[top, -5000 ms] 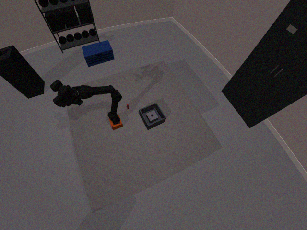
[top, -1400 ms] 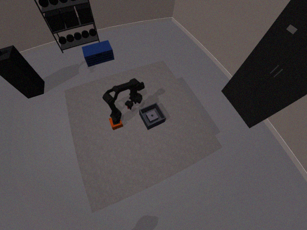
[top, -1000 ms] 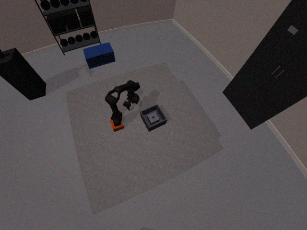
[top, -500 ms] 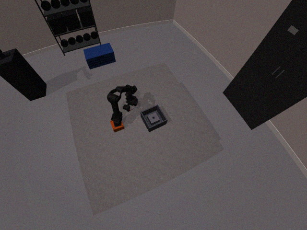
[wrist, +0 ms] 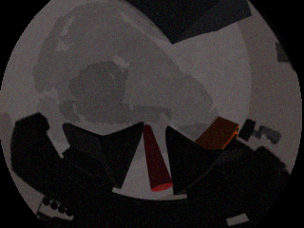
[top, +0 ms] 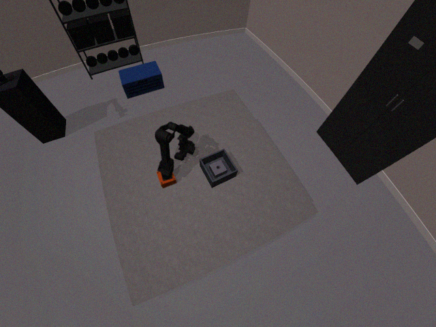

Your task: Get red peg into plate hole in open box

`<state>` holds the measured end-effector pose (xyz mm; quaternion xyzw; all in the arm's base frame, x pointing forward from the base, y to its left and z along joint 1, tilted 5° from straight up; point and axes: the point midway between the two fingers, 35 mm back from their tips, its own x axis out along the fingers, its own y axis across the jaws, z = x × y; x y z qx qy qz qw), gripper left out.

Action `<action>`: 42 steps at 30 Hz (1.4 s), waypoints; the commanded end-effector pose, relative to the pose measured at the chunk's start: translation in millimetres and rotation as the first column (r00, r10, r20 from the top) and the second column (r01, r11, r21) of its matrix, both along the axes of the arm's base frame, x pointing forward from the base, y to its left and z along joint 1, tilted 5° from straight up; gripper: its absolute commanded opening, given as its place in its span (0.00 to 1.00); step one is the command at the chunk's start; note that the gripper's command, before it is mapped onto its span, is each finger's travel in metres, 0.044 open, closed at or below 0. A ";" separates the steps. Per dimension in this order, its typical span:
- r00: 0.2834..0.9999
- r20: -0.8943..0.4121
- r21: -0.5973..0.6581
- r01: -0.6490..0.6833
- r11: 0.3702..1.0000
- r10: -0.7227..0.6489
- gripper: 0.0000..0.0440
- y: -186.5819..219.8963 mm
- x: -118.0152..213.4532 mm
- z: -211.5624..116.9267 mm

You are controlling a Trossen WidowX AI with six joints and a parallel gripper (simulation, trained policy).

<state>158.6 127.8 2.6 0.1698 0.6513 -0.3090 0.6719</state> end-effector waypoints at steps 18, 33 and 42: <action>0.998 0.032 -0.080 -0.047 0.996 0.050 0.00 -12.3 8.8 52.2; 0.990 0.140 -0.090 0.028 0.996 -0.016 0.00 -27.9 32.9 111.6; 0.970 0.216 -0.081 0.134 0.988 -0.114 0.00 -45.6 62.2 128.6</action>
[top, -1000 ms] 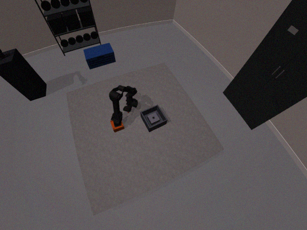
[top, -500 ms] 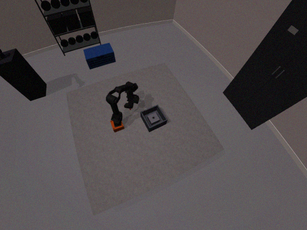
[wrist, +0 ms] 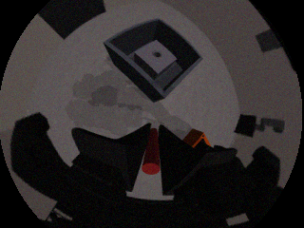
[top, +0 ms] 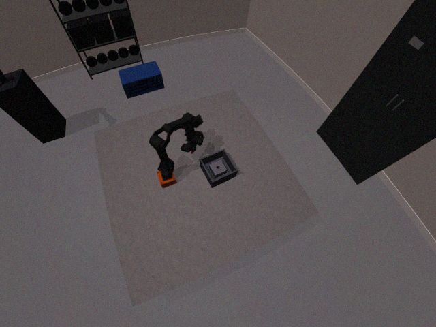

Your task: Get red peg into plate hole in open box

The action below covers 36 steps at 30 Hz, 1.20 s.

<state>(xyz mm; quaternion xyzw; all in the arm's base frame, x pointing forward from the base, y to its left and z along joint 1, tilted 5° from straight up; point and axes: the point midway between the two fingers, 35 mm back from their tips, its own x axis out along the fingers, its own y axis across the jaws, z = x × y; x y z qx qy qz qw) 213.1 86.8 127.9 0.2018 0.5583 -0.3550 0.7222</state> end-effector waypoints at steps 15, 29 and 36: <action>0.983 0.101 0.002 0.153 0.988 -0.152 0.00 -49.6 59.9 14.3; 0.976 0.110 0.009 0.189 0.982 -0.189 0.00 -101.7 102.2 5.4; 0.981 0.094 0.024 0.165 0.986 -0.167 0.00 -125.0 120.3 -5.3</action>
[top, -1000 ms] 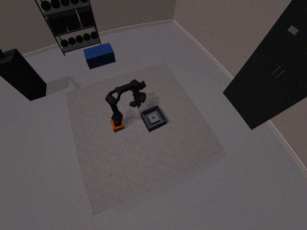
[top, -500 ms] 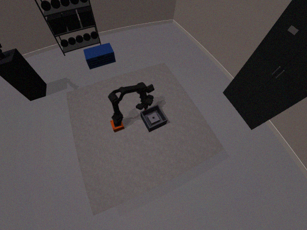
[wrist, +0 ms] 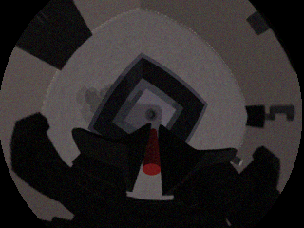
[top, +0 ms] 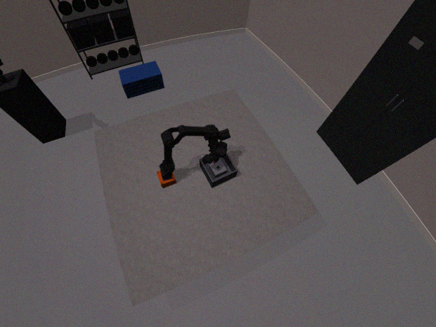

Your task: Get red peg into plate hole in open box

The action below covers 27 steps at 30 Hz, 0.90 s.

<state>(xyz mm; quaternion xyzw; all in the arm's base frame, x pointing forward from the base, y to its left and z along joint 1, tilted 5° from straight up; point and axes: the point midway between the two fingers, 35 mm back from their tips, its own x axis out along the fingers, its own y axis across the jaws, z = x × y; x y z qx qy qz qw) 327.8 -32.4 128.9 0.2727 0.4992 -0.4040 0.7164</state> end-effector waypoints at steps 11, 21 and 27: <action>0.993 -0.051 0.054 -0.100 0.994 0.103 0.03 -25.0 24.4 -37.2; 0.984 -0.082 0.112 -0.150 0.982 0.160 0.50 -33.4 38.6 -52.9; 0.979 -0.067 0.156 -0.180 0.971 0.192 0.86 -30.8 54.3 -45.3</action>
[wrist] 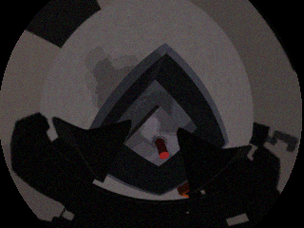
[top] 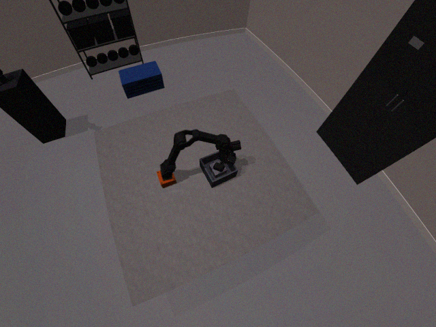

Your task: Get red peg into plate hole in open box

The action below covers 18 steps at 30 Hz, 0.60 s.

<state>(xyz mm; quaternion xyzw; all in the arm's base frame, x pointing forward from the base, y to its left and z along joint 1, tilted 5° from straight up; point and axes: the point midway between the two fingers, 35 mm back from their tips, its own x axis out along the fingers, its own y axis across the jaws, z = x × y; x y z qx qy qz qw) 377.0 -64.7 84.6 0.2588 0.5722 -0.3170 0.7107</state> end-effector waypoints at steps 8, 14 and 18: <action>0.997 0.042 0.090 -0.066 0.994 0.063 1.00 13.3 32.4 16.9; 0.989 0.100 0.123 -0.121 0.985 0.109 1.00 25.1 53.7 33.9; 0.987 0.109 0.127 -0.130 0.983 0.116 1.00 27.1 56.9 36.4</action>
